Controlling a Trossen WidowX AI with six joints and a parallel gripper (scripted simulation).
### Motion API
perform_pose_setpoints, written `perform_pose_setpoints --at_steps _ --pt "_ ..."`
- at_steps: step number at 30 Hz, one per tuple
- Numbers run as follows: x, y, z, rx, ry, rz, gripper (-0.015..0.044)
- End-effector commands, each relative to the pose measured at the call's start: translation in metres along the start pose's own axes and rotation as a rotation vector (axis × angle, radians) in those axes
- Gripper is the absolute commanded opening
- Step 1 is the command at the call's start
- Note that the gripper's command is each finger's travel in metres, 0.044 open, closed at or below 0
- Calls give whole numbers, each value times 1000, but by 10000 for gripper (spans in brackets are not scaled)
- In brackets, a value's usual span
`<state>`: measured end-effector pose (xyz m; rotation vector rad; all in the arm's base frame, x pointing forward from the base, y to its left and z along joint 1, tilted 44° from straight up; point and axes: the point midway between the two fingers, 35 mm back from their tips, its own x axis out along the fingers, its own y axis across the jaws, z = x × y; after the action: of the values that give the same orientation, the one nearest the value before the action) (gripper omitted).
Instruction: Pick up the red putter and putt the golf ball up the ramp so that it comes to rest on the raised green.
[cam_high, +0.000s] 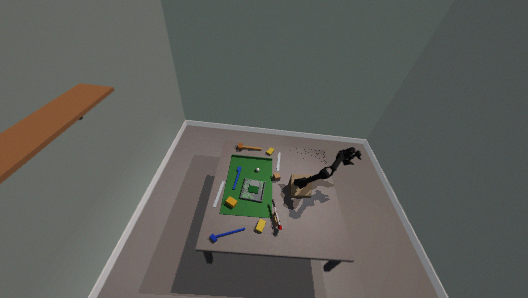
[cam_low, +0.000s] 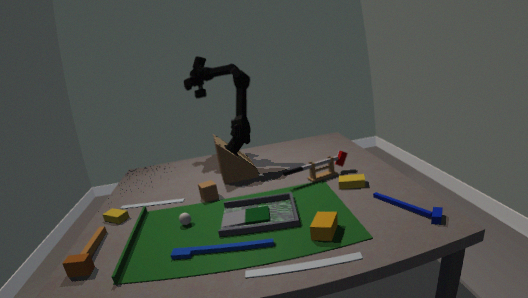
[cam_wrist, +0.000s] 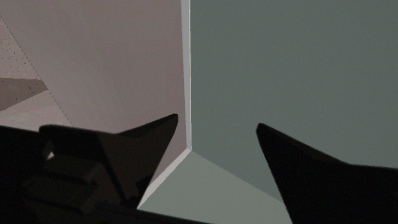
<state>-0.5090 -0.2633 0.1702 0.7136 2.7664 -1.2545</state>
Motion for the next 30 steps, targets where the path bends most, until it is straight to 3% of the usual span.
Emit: perform_pose_setpoints --at_steps 1,12,22,30 --pt "-1 0 1 -2 -3 -2 426" --pt "-88 -11 56 -147 -275 -122 440" --pt "-253 0 128 -344 -703 -311 440" --pt "-393 45 150 -527 -1044 -441 440"
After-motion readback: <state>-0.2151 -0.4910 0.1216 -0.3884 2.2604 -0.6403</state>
